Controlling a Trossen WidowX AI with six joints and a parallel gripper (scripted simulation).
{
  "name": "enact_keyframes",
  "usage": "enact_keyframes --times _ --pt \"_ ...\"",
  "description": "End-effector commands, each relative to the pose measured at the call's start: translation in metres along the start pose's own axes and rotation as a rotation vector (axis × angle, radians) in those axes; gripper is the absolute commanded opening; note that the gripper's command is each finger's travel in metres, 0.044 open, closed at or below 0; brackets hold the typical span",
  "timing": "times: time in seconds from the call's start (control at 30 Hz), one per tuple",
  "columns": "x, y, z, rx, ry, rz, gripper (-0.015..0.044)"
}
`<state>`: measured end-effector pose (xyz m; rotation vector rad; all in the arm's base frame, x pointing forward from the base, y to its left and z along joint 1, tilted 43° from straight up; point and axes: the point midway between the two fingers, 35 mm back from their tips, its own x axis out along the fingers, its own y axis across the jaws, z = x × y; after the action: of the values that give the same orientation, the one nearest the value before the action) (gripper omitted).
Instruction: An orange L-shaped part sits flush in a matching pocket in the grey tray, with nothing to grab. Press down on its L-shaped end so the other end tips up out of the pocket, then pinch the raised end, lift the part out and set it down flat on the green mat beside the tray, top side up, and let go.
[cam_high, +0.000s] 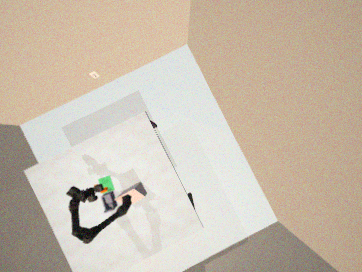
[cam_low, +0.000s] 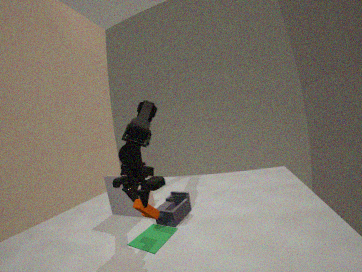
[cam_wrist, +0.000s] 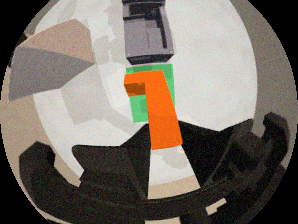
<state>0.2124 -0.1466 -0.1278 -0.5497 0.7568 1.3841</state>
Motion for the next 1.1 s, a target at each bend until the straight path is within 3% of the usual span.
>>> enact_keyframes --times 0.0,1.07 --pt "0.008 0.0 0.001 0.005 -0.007 0.0 0.0" --pt "0.059 0.0 0.002 0.004 -0.009 -0.001 0.0"
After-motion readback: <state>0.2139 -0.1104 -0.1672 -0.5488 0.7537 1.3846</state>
